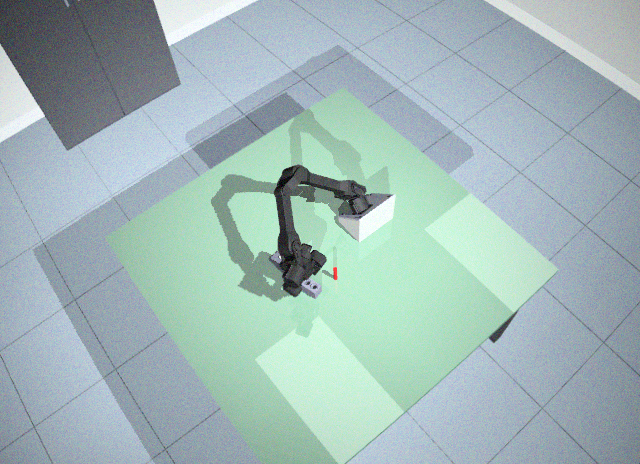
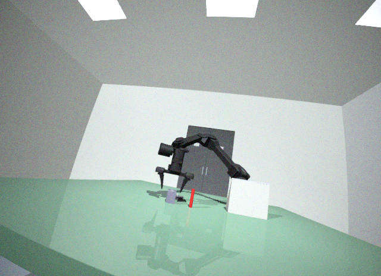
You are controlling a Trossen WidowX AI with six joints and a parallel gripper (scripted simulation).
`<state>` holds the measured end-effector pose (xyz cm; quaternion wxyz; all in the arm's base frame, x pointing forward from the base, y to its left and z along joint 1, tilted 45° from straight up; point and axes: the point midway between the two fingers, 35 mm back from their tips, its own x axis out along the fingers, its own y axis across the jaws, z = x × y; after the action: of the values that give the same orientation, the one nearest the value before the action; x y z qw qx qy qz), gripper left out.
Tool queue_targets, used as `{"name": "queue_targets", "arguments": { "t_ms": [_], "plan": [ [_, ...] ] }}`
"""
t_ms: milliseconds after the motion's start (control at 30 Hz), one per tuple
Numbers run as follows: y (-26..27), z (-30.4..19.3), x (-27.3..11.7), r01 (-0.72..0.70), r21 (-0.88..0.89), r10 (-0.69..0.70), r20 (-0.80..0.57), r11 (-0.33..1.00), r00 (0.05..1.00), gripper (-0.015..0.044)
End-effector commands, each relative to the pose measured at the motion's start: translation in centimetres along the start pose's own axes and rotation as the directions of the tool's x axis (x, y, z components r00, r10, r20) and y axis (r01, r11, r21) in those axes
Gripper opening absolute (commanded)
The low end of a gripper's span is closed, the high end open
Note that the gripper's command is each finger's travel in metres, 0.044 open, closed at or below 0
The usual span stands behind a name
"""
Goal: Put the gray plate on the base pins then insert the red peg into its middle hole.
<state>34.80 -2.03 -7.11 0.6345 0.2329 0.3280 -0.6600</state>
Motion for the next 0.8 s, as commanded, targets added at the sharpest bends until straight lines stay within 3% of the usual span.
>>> {"name": "queue_targets", "arguments": {
  "t_ms": [0,733,767],
  "plan": [
    [-0.4,-0.2,1.1,0.014,-0.016,-0.014,0.009,1.000,1.000,0.0440],
    [-0.6,-0.1,4.1,0.015,-0.016,-0.015,0.012,1.000,1.000,0.0440],
    [-0.6,-0.1,4.1,0.015,-0.016,-0.015,0.012,1.000,1.000,0.0414]
  ]
}}
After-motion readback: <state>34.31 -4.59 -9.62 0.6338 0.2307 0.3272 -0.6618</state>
